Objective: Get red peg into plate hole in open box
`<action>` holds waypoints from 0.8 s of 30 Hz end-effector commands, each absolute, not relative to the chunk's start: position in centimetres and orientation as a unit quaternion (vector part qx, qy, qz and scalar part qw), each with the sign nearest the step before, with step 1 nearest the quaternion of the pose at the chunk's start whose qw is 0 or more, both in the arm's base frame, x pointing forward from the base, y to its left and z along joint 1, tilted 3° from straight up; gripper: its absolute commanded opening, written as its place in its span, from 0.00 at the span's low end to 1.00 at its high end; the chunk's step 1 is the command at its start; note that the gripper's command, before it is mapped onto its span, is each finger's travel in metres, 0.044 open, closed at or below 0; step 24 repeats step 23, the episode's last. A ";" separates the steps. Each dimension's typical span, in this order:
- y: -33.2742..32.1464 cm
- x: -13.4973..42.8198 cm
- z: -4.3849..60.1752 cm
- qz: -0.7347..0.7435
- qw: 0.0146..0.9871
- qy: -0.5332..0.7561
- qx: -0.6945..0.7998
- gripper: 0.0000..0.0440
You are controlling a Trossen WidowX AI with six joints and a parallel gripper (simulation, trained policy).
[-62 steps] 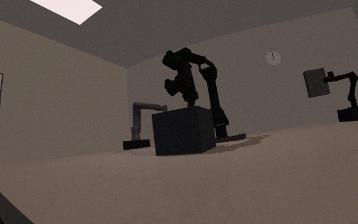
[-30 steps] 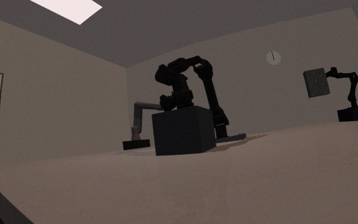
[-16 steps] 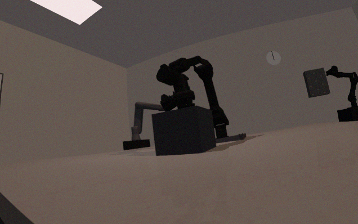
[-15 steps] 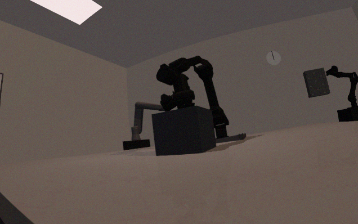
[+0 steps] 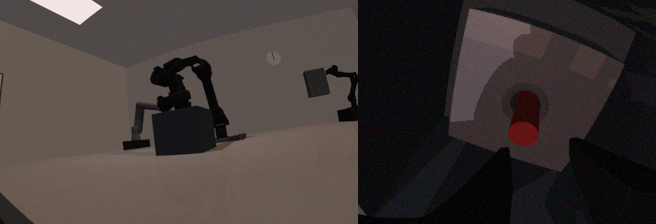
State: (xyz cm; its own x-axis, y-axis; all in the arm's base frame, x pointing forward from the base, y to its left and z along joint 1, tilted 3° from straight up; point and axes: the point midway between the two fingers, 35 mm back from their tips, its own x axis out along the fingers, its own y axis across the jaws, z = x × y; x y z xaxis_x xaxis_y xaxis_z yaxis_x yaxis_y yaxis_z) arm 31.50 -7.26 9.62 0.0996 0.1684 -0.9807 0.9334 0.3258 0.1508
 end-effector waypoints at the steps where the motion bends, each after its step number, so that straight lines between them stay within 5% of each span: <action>1: -8.2 31.9 8.3 -0.327 0.559 0.593 0.479 0.35; 24: -9.3 35.6 13.2 -0.244 0.591 0.556 0.531 0.33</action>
